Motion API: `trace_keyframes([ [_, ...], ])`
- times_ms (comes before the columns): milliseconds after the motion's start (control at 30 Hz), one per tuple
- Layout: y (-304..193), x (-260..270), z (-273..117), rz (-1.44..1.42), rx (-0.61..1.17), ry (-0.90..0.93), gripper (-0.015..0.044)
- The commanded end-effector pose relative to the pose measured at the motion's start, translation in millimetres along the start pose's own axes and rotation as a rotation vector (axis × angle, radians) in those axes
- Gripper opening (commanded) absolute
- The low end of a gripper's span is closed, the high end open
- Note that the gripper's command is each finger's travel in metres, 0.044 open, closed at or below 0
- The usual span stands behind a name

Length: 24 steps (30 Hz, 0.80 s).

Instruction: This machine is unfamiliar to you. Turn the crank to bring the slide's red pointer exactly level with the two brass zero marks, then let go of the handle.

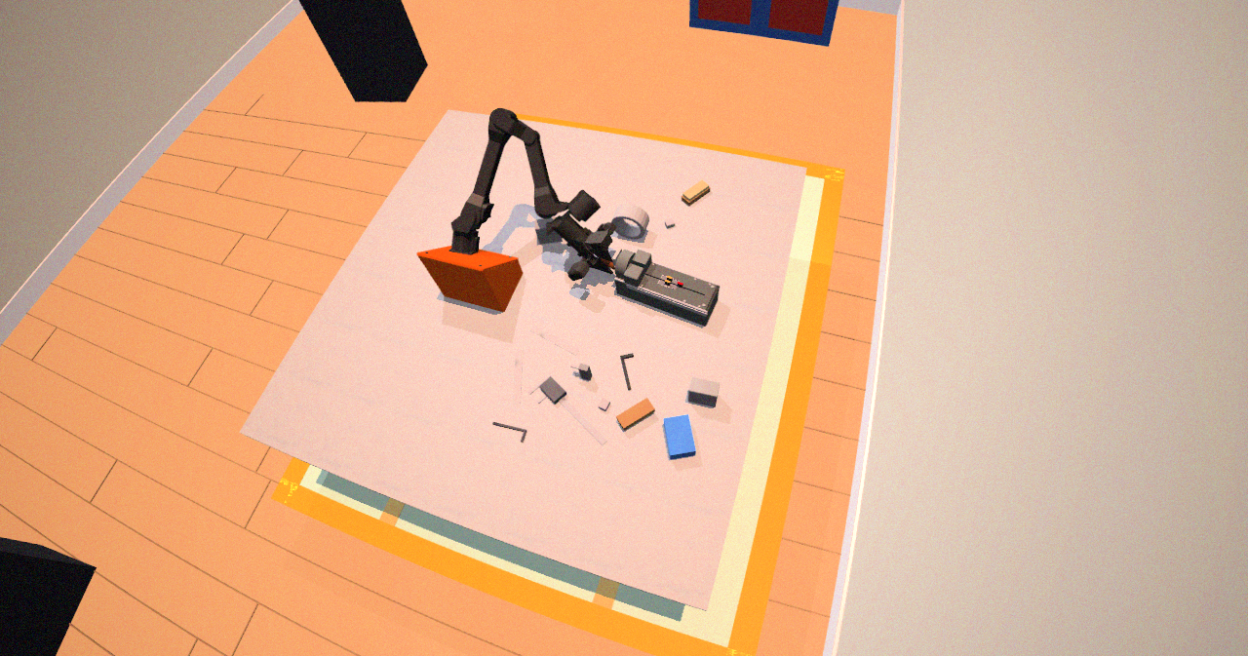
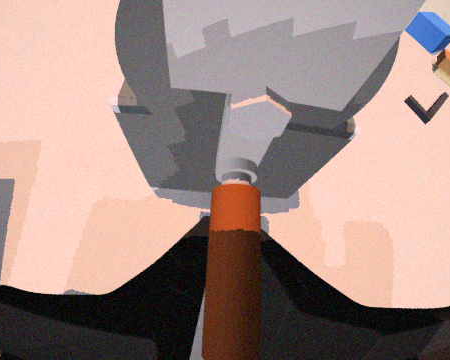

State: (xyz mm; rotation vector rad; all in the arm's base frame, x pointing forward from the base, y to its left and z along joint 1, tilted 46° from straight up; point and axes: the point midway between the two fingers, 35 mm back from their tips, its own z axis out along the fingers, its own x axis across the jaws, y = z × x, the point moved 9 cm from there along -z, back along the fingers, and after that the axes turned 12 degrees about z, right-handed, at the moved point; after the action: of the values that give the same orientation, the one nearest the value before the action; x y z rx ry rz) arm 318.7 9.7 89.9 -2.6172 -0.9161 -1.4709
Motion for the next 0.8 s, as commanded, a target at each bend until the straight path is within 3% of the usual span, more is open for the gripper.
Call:
trace_keyframes([
  [0, -1.4, 6.9, -0.2, -0.010, 0.006, 0.024, 0.0000],
  [767, -1.4, 9.0, -0.9, -0.009, 0.006, 0.024, 0.0000],
])
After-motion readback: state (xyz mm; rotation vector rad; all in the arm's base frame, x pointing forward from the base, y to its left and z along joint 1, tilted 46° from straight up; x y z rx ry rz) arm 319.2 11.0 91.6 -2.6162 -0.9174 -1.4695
